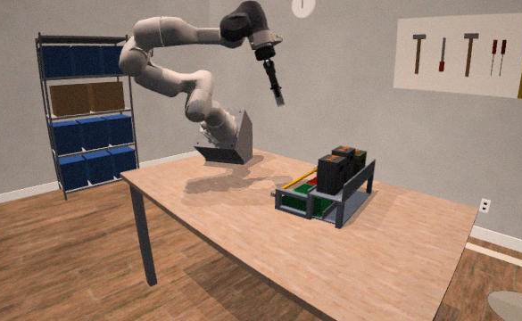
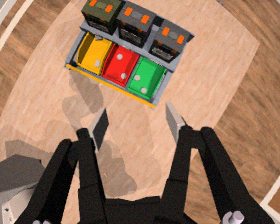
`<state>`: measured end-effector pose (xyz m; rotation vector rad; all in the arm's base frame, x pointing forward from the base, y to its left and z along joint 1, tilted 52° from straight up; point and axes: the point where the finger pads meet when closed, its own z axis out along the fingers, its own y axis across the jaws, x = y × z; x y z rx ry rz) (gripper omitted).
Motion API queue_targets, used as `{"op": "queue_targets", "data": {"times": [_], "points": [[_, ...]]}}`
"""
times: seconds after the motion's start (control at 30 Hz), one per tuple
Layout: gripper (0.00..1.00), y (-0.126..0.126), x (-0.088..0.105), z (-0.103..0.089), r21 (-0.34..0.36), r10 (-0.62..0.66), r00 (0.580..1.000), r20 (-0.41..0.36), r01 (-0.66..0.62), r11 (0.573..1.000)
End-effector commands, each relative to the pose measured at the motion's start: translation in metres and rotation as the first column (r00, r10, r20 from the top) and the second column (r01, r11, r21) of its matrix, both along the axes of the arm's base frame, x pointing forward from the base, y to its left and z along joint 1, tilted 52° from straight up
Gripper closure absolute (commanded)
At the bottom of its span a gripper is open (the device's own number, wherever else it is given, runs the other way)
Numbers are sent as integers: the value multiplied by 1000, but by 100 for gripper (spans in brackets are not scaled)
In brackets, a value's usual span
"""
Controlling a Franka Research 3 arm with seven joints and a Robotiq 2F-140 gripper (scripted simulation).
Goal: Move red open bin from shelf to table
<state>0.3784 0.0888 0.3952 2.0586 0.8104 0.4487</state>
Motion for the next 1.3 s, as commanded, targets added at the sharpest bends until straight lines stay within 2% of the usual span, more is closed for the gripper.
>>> {"op": "queue_targets", "data": {"times": [0.0, 0.23, 0.4, 0.8, 0.97, 1.27], "points": [[43, 7, 2, -2, -7, 43, 999, -18, -43, 999], [43, 7, 2, -2, -7, 43, 999, -18, -43, 999], [43, 57, -18, -2, -7, 249, 968, -18, -250, 968], [43, 57, -18, -2, -7, 249, 968, -18, -250, 968], [43, 108, -36, -2, -7, 249, 968, -18, -250, 968], [43, 108, -36, -2, -7, 249, 968, -18, -250, 968]]}}
